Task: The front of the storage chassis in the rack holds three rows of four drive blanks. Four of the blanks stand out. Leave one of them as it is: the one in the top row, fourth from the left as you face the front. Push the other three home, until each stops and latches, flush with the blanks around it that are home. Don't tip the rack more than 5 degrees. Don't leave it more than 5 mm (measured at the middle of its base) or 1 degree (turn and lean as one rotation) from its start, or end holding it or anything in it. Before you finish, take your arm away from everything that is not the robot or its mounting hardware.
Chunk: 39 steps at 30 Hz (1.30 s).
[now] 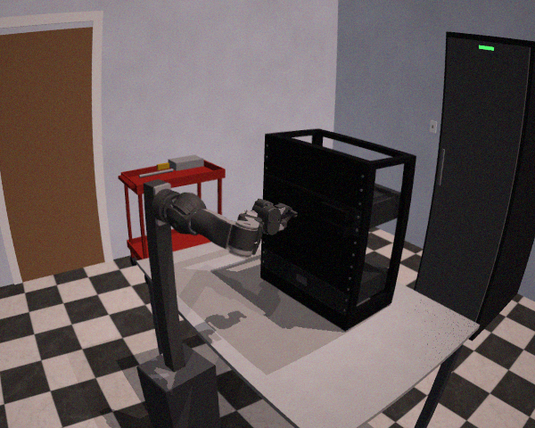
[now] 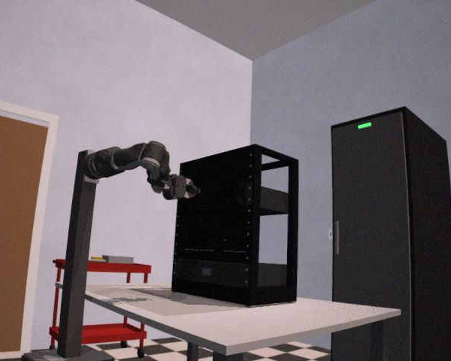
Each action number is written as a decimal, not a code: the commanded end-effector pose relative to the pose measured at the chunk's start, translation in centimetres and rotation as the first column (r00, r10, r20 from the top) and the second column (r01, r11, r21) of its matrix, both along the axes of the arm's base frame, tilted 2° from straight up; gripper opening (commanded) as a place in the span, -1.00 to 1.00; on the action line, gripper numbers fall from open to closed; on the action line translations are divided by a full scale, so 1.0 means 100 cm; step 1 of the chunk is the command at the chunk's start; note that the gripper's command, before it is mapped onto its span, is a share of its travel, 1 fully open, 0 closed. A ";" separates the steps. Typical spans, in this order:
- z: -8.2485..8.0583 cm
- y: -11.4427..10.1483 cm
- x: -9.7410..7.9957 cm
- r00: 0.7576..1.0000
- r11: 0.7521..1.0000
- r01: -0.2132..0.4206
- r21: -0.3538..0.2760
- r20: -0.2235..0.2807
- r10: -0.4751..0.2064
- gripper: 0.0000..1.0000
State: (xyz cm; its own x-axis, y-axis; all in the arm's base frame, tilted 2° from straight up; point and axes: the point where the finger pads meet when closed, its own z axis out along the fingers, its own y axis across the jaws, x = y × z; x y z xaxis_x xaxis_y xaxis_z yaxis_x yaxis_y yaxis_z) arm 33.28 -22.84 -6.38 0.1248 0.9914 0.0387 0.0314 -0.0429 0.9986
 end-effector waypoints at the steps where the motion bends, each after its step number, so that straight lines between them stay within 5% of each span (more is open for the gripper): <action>1: 0.004 -0.001 0.000 0.999 0.999 0.050 -0.008 0.014 -0.050 -1.00; 14: 0.026 -0.006 0.000 0.999 0.999 0.050 -0.006 0.009 -0.050 -1.00; 22: 0.024 -0.011 0.031 0.999 0.999 0.049 -0.006 0.008 -0.049 -1.00; 30: 0.023 -0.020 0.085 0.999 0.999 0.048 -0.005 0.007 -0.048 -1.00; 39: 0.024 -0.021 0.091 0.999 0.999 0.049 -0.007 0.011 -0.049 -1.00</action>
State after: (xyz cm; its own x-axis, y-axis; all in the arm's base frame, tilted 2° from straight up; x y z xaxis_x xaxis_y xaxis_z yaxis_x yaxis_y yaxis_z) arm 42.35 -25.08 -4.17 0.1771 0.9836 0.0347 0.0213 -0.0391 0.9990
